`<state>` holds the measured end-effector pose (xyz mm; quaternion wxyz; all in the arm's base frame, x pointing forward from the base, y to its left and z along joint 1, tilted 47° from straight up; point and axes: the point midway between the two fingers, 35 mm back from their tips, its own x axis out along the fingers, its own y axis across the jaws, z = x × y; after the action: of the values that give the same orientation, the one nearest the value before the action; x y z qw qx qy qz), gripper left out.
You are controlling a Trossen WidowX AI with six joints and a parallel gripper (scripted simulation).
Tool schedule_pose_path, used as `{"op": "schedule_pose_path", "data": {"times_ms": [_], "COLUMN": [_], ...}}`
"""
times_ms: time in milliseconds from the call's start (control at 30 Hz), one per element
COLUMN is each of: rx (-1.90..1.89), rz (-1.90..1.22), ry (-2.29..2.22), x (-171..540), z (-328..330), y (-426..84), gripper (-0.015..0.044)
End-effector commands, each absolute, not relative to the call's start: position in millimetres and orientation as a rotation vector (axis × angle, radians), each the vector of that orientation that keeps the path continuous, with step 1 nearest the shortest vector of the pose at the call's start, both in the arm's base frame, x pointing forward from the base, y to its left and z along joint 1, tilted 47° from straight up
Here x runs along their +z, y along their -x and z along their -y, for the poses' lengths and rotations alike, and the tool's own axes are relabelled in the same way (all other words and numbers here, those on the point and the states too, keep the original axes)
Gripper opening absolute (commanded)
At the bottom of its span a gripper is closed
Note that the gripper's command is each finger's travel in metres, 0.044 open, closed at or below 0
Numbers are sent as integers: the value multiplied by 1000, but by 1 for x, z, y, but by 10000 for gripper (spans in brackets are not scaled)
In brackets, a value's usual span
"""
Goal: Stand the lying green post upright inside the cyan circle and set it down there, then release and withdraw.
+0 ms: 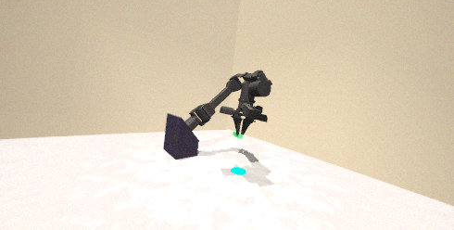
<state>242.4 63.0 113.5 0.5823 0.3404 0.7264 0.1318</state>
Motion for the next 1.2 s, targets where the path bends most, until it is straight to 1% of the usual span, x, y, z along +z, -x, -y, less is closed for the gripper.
{"op": "schedule_pose_path", "data": {"times_ms": [0, 1167], "rx": [282, 121], "rz": [-1701, -1663], "ry": [-769, -573], "x": [110, 92], "z": [-64, -68], "y": [-238, -225], "gripper": [23, 23]}}
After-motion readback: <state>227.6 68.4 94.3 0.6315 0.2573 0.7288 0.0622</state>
